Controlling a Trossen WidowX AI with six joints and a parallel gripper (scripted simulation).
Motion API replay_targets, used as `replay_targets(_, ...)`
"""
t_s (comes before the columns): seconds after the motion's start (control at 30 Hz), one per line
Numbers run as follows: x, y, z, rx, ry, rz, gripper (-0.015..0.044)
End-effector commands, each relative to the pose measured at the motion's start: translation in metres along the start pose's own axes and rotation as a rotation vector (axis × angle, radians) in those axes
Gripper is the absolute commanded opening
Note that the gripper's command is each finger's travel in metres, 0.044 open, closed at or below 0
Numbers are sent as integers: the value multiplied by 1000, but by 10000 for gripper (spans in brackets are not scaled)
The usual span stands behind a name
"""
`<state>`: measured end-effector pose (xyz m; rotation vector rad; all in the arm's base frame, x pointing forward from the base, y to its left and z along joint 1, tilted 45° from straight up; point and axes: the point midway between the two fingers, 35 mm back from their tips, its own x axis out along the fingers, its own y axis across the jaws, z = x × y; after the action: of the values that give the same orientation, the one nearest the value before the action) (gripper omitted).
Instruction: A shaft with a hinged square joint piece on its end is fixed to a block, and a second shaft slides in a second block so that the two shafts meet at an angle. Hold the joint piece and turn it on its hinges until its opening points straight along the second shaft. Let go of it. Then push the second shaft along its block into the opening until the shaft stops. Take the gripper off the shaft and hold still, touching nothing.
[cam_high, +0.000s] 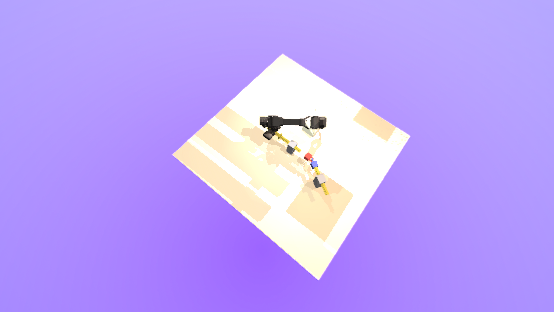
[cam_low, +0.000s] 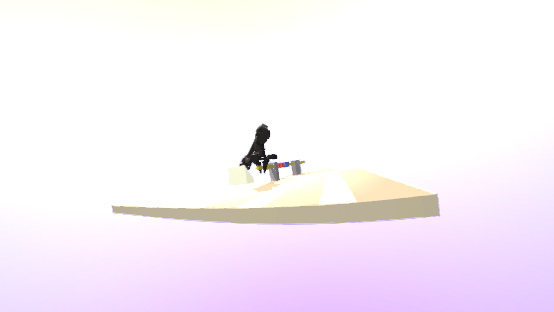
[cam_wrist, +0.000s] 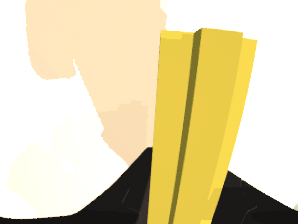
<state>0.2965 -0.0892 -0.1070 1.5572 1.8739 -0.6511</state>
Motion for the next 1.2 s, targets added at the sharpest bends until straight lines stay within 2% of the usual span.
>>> replay_targets(0.0,0,0,-6,4,1,7,0)
replay_targets(1.17,0,0,-57,5,4,12,0)
